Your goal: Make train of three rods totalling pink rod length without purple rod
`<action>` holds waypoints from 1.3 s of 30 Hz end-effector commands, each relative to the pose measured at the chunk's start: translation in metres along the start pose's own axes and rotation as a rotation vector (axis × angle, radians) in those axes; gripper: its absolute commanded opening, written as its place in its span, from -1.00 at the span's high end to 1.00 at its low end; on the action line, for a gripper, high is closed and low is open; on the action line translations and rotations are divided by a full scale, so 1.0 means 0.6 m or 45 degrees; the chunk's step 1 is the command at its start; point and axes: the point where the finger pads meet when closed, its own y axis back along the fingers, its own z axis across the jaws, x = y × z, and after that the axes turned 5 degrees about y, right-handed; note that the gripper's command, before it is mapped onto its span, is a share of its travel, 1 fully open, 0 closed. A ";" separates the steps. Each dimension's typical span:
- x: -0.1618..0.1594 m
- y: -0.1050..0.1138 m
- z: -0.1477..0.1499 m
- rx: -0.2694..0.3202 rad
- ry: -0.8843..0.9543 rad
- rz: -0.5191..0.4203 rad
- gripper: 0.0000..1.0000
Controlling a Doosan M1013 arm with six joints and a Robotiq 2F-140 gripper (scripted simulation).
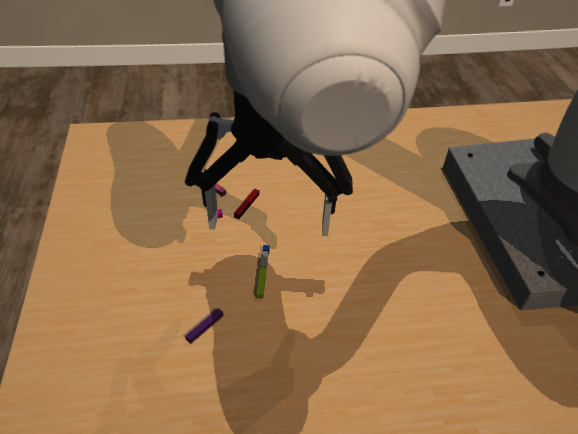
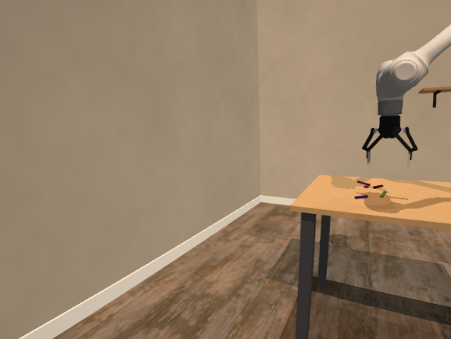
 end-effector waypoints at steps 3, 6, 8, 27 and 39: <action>0.001 0.045 -0.008 0.013 0.000 0.000 -1.00; 0.001 0.053 -0.008 0.013 0.000 0.000 -1.00; 0.001 0.068 -0.007 0.013 0.000 0.000 -1.00; 0.001 0.109 -0.007 0.013 0.000 0.000 -1.00; 0.001 0.109 -0.007 0.013 0.000 0.000 -1.00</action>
